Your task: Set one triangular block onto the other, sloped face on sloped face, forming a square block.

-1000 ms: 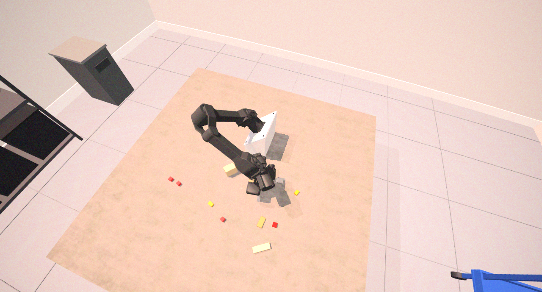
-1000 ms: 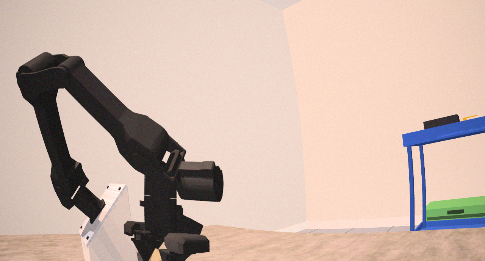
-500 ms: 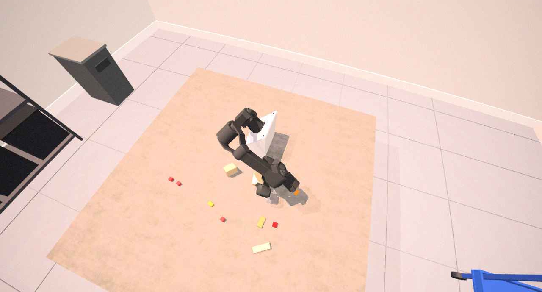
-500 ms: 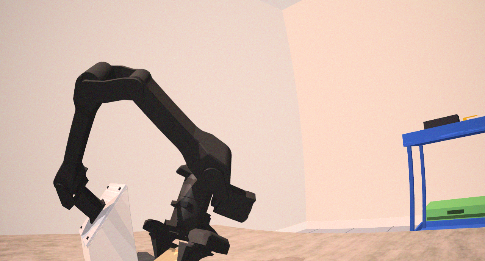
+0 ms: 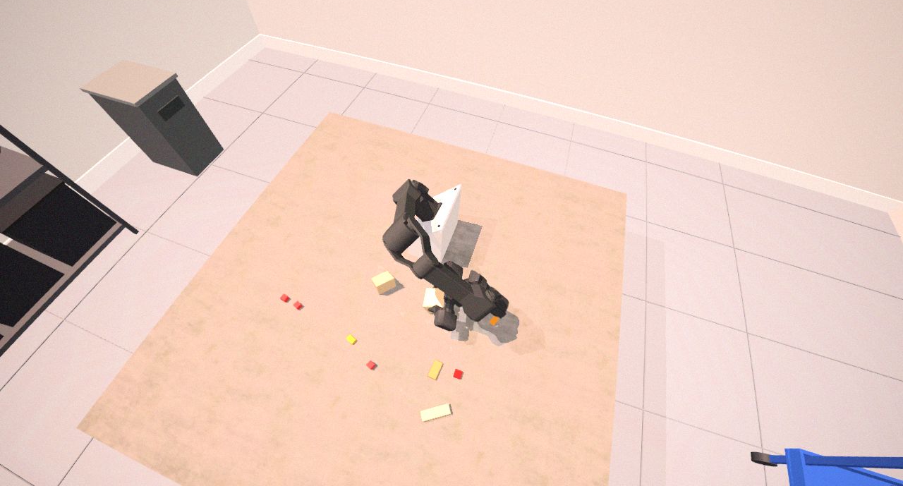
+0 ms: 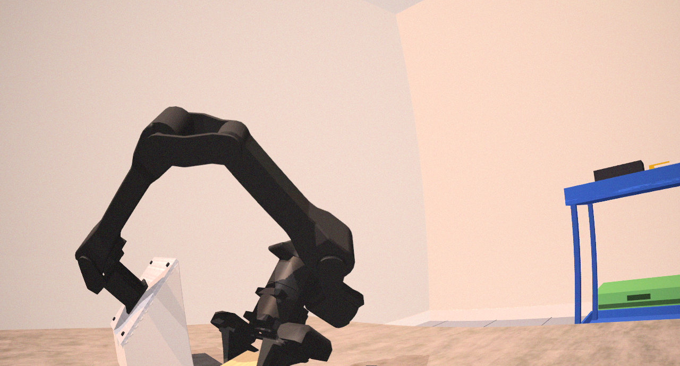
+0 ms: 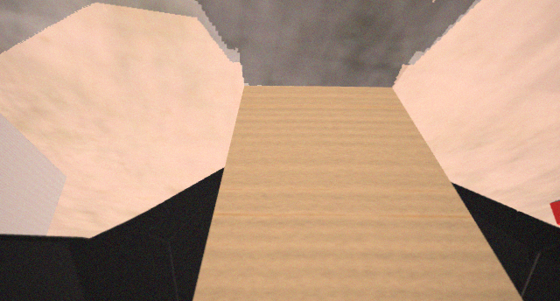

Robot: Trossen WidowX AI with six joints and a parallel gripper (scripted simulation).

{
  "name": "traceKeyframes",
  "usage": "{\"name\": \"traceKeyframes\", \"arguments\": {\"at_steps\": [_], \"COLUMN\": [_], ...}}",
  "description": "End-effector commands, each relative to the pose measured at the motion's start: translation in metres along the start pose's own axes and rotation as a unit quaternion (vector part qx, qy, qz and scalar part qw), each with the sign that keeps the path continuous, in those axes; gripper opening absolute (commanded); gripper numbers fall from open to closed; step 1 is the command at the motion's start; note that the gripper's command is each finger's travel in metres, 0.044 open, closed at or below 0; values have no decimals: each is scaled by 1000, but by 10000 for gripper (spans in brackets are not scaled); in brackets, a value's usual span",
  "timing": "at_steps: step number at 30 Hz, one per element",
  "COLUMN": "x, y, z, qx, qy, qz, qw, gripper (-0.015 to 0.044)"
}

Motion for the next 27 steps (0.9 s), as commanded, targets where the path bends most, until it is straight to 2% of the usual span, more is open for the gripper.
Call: {"name": "traceKeyframes", "arguments": {"at_steps": [1, 8, 17, 23, 27], "x": [-1, -1, -1, 0, 3], "y": [1, 1, 3, 67, 76], "z": [0, 0, 3, 69, 78], "qx": [-2, -2, -3, -41, -47], "qy": [-2, -2, -1, 33, 38], "qz": [1, 1, 2, 38, 44], "qw": [1000, 1000, 1000, 998, 997], "gripper": [263, 440, 440, 440, 440]}}
Point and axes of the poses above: the point midway between the two fingers, 35 mm back from their tips, its own z axis back along the fingers, its own x axis across the jaws, y = z × x, the point moved 10 cm from there along z, back along the fingers, and after that the axes turned 6 degrees about -z, right-handed, at the moved point
